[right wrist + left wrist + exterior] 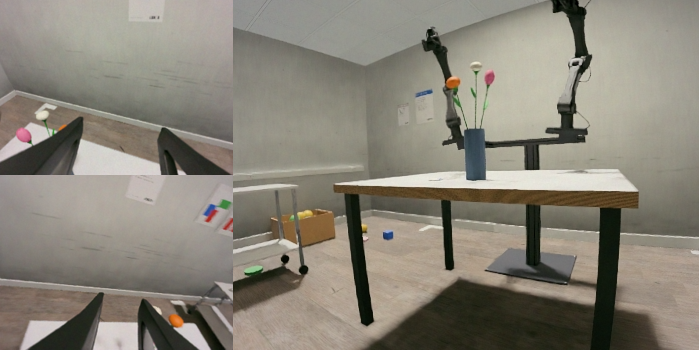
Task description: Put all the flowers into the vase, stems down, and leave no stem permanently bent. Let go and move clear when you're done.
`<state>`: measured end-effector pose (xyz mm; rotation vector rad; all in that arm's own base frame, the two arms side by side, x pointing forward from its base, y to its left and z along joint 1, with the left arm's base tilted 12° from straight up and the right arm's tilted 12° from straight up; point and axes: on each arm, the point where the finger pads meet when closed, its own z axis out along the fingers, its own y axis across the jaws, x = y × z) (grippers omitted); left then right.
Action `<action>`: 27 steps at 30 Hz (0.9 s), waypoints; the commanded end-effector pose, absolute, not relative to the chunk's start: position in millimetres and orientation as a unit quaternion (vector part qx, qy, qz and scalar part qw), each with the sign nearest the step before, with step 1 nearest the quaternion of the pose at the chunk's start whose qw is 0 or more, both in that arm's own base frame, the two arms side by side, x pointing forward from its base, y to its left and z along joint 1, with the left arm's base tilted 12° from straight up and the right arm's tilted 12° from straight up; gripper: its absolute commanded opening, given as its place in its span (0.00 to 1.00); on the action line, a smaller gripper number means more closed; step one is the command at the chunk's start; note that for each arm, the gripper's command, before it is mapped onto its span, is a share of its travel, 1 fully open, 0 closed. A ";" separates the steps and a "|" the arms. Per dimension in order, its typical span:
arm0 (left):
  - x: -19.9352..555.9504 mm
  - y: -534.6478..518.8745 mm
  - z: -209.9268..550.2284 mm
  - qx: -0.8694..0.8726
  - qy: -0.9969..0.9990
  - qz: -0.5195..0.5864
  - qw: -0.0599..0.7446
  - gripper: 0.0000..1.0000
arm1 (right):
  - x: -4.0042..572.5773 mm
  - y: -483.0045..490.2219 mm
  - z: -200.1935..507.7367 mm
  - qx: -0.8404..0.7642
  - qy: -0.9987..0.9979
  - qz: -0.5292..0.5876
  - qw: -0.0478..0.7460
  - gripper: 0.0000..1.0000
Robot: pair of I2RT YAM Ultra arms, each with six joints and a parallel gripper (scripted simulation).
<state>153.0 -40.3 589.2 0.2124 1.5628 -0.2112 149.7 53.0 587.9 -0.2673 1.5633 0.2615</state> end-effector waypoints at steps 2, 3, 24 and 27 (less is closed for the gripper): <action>160.4 -19.2 590.7 0.042 0.709 -0.046 0.702 0.30 | 150.1 49.6 594.4 -0.108 0.696 0.112 0.701 0.60; 160.9 -14.0 590.7 0.031 0.710 -0.034 0.703 0.30 | 150.4 48.7 594.4 -0.105 0.696 0.110 0.702 0.60; 140.9 78.4 590.8 -0.178 0.688 0.173 0.682 0.30 | 154.9 31.6 594.4 -0.067 0.701 0.071 0.707 0.60; 134.3 86.3 591.3 -0.200 0.680 0.195 0.678 0.30 | 155.2 29.8 594.4 -0.062 0.701 0.066 0.707 0.60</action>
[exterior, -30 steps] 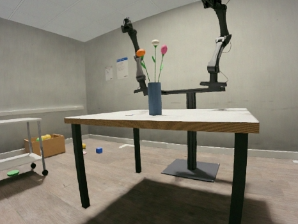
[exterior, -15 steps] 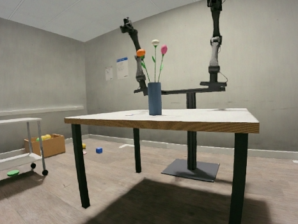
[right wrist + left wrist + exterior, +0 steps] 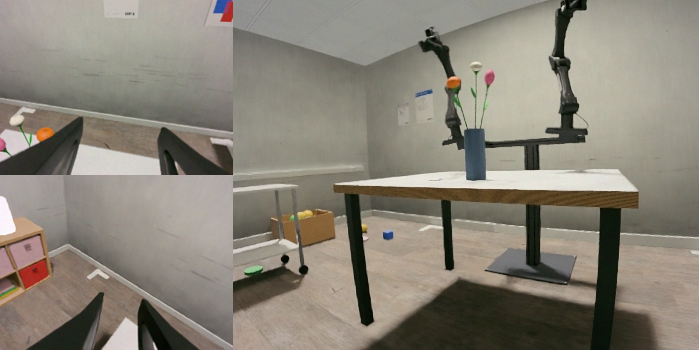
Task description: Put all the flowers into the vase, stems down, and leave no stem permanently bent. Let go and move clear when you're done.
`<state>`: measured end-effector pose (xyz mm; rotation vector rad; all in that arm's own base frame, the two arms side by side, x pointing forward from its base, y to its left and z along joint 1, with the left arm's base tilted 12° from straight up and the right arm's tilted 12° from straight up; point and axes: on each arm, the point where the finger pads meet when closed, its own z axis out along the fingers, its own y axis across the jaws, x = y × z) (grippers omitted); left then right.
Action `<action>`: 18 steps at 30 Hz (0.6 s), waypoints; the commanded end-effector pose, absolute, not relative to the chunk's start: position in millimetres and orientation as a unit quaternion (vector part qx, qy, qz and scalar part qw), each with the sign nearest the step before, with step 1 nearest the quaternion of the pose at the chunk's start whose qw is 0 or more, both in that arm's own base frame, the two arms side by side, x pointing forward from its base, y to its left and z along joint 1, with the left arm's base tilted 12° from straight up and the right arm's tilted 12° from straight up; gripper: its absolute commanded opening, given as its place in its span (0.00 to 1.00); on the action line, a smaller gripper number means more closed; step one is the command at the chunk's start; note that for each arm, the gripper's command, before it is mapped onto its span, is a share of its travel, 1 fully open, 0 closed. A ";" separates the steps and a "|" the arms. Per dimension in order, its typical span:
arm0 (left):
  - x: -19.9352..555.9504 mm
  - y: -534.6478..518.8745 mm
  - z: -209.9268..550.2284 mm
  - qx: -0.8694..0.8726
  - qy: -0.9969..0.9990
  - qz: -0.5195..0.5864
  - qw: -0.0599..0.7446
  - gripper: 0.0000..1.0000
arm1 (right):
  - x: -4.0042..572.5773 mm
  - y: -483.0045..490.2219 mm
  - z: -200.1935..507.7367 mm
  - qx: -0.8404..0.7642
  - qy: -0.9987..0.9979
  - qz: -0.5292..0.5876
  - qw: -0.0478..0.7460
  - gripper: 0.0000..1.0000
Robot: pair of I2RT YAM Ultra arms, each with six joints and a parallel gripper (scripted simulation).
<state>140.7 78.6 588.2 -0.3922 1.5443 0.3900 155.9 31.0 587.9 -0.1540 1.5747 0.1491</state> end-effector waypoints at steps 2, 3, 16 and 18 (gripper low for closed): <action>129.2 94.9 590.6 -0.221 0.675 0.216 0.670 0.30 | 155.6 28.0 594.4 -0.058 0.701 0.062 0.708 0.60; 124.4 97.4 591.7 -0.231 0.669 0.227 0.669 0.30 | 155.7 27.1 594.4 -0.056 0.702 0.060 0.708 0.60; 88.3 131.1 591.7 -0.333 0.625 0.329 0.625 0.30 | 157.1 17.9 594.4 -0.036 0.703 0.039 0.709 0.60; 81.5 135.5 591.7 -0.348 0.616 0.344 0.617 0.30 | 157.2 16.4 594.4 -0.032 0.703 0.036 0.709 0.60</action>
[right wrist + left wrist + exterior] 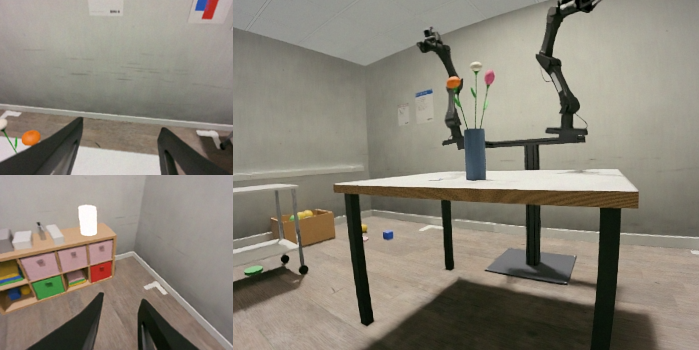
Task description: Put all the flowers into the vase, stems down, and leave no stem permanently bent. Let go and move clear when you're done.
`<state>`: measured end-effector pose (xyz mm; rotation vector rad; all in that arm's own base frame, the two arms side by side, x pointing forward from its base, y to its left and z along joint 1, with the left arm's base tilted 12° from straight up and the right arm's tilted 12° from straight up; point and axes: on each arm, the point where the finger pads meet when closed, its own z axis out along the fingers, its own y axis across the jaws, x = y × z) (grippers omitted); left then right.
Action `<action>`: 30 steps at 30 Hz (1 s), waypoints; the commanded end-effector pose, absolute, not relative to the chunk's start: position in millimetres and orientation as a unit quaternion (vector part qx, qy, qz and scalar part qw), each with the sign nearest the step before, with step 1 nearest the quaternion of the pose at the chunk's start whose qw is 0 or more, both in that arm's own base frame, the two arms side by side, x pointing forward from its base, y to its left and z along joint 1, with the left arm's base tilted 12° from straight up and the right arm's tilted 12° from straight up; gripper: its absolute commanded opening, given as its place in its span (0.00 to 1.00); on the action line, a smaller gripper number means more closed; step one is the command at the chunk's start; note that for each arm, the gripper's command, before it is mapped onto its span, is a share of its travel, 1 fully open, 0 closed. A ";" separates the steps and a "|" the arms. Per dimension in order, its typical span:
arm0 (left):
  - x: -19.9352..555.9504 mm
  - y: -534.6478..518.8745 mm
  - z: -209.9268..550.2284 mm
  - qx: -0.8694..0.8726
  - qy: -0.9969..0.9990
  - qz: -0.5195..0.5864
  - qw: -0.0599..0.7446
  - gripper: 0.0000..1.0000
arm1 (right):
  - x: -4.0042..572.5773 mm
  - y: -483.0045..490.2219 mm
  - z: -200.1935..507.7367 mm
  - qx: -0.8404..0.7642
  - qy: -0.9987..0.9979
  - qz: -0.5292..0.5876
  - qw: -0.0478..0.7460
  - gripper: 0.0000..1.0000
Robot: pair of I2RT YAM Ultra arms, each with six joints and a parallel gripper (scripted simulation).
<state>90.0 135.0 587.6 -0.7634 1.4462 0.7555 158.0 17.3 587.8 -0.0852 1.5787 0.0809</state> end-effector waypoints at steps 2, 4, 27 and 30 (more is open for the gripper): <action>74.8 139.3 591.7 -0.363 0.608 0.359 0.608 0.30 | 157.4 14.9 594.4 -0.029 0.703 0.033 0.710 0.60; 68.2 142.6 591.7 -0.377 0.599 0.373 0.599 0.30 | 157.5 13.6 594.4 -0.026 0.703 0.030 0.710 0.60; 16.8 156.9 591.8 -0.473 0.527 0.469 0.528 0.30 | 158.0 3.5 594.4 -0.004 0.704 0.007 0.710 0.60; 14.1 157.4 591.7 -0.478 0.522 0.474 0.524 0.30 | 158.0 3.0 594.4 -0.002 0.704 0.006 0.710 0.60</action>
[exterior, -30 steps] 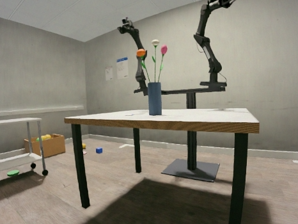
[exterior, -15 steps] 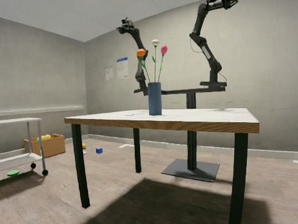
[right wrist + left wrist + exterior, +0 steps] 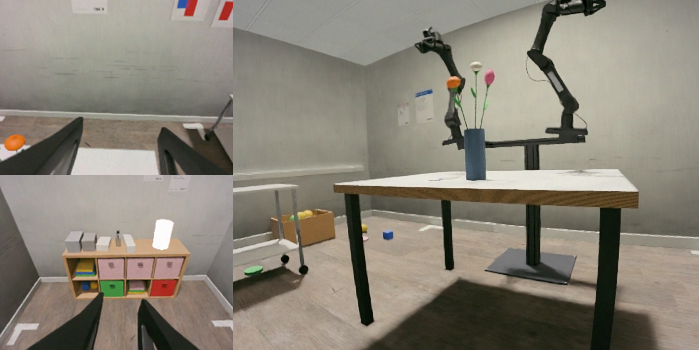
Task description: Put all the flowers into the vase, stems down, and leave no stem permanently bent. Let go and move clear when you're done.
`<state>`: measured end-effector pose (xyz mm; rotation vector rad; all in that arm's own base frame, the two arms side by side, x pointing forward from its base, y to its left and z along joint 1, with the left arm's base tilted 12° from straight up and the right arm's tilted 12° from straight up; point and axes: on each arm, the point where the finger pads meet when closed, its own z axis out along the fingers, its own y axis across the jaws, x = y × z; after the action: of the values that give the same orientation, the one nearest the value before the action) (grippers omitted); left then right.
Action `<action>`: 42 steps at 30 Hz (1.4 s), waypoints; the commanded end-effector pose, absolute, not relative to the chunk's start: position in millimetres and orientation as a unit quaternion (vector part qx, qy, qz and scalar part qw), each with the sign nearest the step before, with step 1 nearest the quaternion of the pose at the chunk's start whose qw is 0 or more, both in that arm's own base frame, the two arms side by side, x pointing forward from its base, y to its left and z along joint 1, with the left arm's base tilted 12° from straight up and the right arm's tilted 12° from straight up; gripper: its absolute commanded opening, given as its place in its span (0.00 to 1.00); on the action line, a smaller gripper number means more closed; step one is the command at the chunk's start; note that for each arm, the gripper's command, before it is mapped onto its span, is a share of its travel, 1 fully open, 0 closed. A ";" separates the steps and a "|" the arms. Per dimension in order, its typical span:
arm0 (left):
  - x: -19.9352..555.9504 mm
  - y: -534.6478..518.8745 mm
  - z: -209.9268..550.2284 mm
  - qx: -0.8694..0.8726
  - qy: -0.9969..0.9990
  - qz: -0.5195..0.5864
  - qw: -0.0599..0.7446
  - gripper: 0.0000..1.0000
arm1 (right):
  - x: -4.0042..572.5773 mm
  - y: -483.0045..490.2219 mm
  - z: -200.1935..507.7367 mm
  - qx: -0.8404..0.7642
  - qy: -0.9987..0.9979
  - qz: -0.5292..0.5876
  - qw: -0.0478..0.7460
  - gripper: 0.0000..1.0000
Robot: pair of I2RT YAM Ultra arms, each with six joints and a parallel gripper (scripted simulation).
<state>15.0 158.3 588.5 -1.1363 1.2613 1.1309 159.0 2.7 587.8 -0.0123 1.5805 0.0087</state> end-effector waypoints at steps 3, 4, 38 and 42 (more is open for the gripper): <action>11.7 157.6 591.7 -0.482 0.519 0.478 0.520 0.30 | 158.1 2.5 594.4 -0.001 0.704 0.005 0.710 0.60; 10.6 157.7 591.7 -0.484 0.517 0.480 0.518 0.30 | 158.1 2.2 594.4 -0.001 0.704 0.004 0.710 0.60; 2.9 176.6 584.4 -0.501 0.510 0.488 0.501 0.30 | 175.9 0.1 586.3 0.004 0.712 0.000 0.702 0.60; 3.1 195.0 580.6 -0.504 0.512 0.485 0.498 0.30 | 194.6 -0.1 580.8 0.004 0.718 0.000 0.696 0.60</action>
<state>3.1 172.3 583.3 -1.2042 1.2343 1.1840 173.2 0.0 581.4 0.0021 1.5971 -0.0060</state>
